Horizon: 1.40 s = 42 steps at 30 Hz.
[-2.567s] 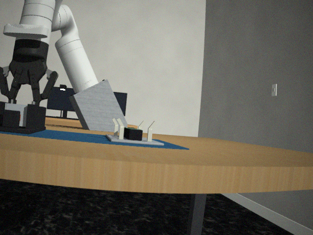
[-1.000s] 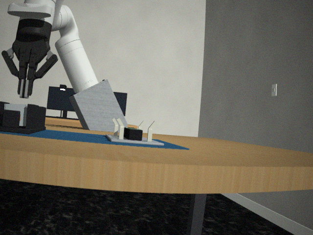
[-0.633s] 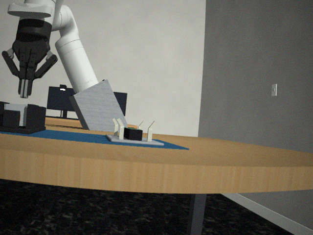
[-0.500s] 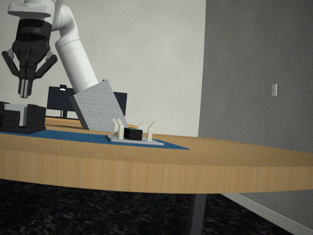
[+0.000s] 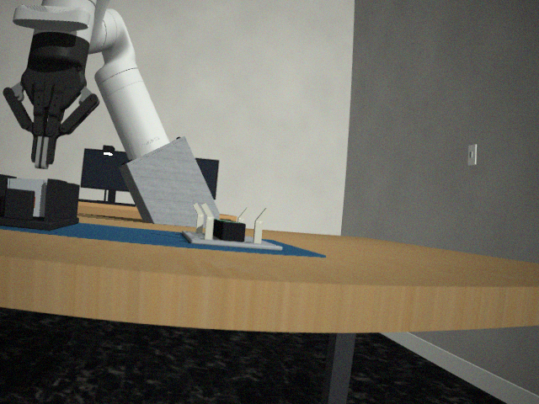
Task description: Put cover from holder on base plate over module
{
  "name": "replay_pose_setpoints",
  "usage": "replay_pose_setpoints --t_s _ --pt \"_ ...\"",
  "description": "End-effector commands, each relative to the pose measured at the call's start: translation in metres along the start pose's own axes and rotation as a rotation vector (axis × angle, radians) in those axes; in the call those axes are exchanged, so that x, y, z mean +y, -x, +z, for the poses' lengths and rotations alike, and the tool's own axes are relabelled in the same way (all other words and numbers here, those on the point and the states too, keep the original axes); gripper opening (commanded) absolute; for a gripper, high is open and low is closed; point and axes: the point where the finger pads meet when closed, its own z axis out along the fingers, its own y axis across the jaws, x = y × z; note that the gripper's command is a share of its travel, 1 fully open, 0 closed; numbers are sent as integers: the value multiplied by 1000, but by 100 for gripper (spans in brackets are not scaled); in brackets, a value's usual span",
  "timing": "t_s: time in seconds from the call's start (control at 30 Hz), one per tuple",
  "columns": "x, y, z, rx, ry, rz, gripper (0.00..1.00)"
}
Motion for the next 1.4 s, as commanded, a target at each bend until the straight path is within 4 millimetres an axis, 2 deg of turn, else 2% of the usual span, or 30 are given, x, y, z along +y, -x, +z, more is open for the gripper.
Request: replay_pose_setpoints --t_s 0.0,0.03,1.13,1.37 --pt "0 0 0 1 0 0 0" --pt "0 0 0 1 0 0 100" --pt "0 0 0 1 0 0 100" --pt "-2 -5 34 12 -4 -1 100"
